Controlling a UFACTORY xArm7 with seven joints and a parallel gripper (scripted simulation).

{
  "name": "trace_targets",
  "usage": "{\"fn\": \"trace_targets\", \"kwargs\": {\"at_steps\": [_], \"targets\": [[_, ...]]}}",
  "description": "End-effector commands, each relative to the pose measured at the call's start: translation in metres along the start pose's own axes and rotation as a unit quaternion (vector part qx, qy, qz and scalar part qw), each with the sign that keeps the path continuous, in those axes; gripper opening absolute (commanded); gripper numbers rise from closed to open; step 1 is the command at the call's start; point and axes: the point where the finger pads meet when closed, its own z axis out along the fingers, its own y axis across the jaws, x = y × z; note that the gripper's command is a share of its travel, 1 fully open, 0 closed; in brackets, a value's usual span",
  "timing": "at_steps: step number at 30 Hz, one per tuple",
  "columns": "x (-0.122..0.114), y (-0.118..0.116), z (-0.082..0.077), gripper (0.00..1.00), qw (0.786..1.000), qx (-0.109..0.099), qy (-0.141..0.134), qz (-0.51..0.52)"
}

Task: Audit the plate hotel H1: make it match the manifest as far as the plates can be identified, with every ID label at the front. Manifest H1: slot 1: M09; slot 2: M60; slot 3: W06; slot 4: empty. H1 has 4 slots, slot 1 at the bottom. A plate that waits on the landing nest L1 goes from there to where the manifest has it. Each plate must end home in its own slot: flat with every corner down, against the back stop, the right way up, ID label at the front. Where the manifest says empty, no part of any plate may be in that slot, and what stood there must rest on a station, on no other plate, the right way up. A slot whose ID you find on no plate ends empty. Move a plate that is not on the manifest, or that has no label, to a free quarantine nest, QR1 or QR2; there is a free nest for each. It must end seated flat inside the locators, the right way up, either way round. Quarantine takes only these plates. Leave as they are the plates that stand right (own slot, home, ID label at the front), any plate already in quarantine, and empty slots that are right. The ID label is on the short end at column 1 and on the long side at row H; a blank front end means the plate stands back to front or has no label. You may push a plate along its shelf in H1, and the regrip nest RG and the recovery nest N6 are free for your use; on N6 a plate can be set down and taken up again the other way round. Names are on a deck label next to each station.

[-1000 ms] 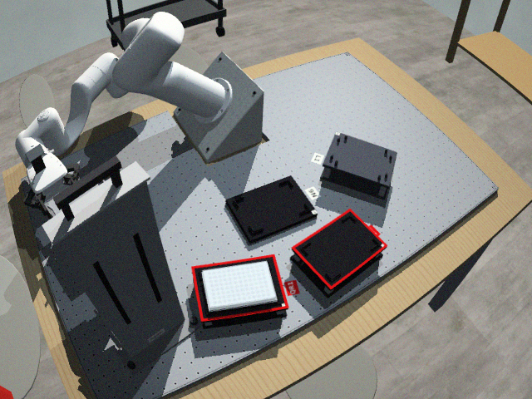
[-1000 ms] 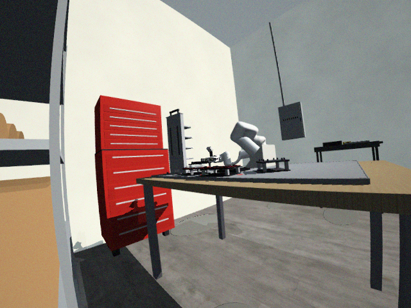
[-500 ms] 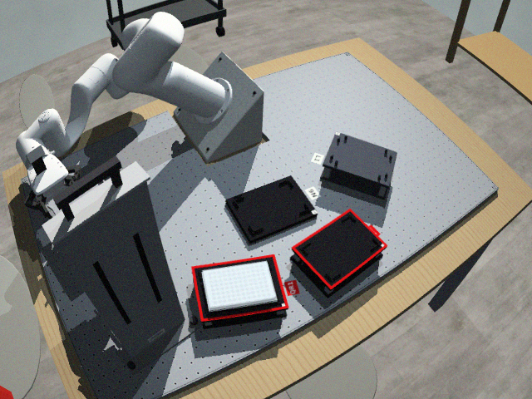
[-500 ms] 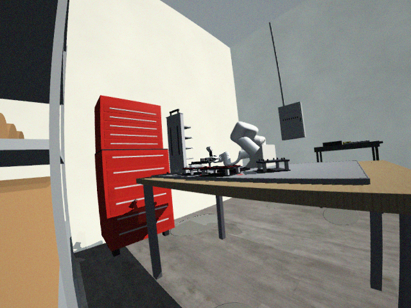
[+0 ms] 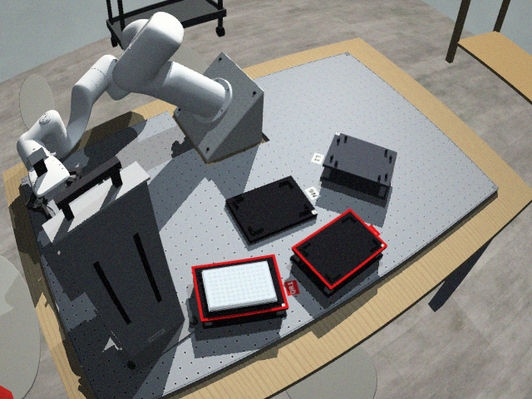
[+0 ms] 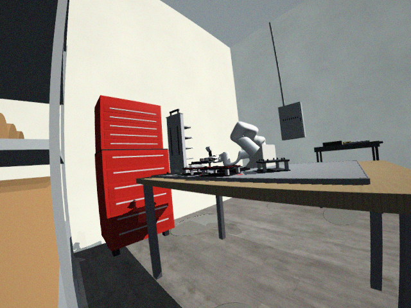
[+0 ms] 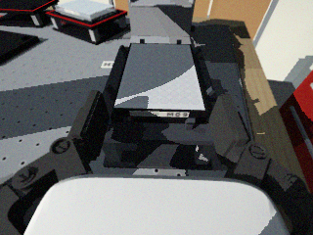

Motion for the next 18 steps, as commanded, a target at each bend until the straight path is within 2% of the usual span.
{"fn": "trace_targets", "kwargs": {"at_steps": [1,18], "targets": [[0.001,0.000,0.003,1.00,1.000,0.000,-0.001,-0.001],[0.001,0.000,0.013,1.00,1.000,0.000,-0.001,-0.001]]}}
